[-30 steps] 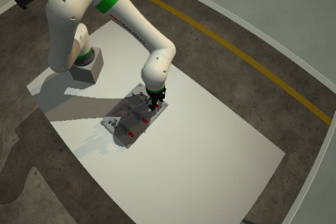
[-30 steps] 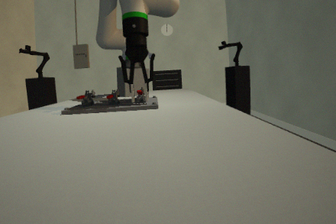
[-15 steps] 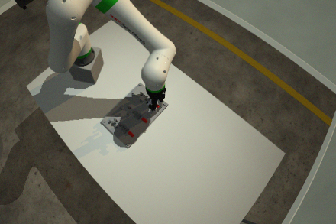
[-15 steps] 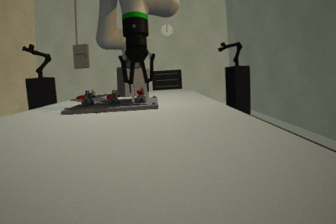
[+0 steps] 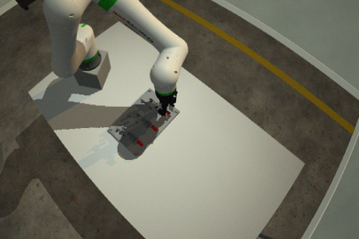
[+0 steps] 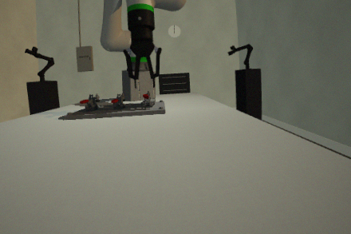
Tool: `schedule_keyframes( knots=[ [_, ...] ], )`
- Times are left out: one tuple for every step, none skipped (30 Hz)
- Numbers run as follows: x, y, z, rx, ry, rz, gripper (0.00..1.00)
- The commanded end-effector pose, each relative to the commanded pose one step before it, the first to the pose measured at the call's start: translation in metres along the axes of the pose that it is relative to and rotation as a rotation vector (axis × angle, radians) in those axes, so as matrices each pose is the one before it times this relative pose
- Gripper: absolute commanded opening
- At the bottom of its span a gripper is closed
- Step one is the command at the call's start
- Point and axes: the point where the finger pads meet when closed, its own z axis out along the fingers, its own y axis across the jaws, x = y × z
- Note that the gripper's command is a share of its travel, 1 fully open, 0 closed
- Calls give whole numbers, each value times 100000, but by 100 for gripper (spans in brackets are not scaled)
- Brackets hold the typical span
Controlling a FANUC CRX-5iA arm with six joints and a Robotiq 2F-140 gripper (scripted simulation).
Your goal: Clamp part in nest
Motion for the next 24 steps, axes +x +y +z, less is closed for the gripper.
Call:
schedule_keyframes(
  knots=[
    [12, -5, -1481, 1, 21, 1, 28],
    [0, 0, -359, 0, 0, 0, 28],
    [0, 0, -323, 0, 0, 0, 28],
    [1, 0, -283, 0, 0, 0, 28],
    [-1, 0, -235, 0, 0, 0, 28],
    [1, 0, -188, 0, 0, 0, 28],
    [0, 0, -138, 0, 0, 0, 28],
    [0, 0, -91, 0, 0, 0, 28],
    [0, 0, -51, 0, 0, 0, 28],
    [0, 0, -20, 0, 0, 0, 28],
    [0, 0, -3, 0, 0, 0, 28],
    [0, 0, 0, 0, 0, 0, 28],
    [0, 0, 0, 0, 0, 0, 28],
    [0, 0, 0, 0, 0, 0, 28],
    [0, 0, 0, 0, 0, 0, 28],
    [0, 0, 0, 0, 0, 0, 28],
    [0, 0, 0, 0, 0, 0, 28],
    [0, 0, 0, 0, 0, 0, 28],
    [0, 0, 0, 0, 0, 0, 28],
    [0, 0, 0, 0, 0, 0, 28],
    [0, 0, 0, 0, 0, 0, 28],
    [0, 0, 0, 0, 0, 0, 28],
    [0, 0, 0, 0, 0, 0, 28],
    [0, 0, 0, 0, 0, 0, 28]
  ],
)
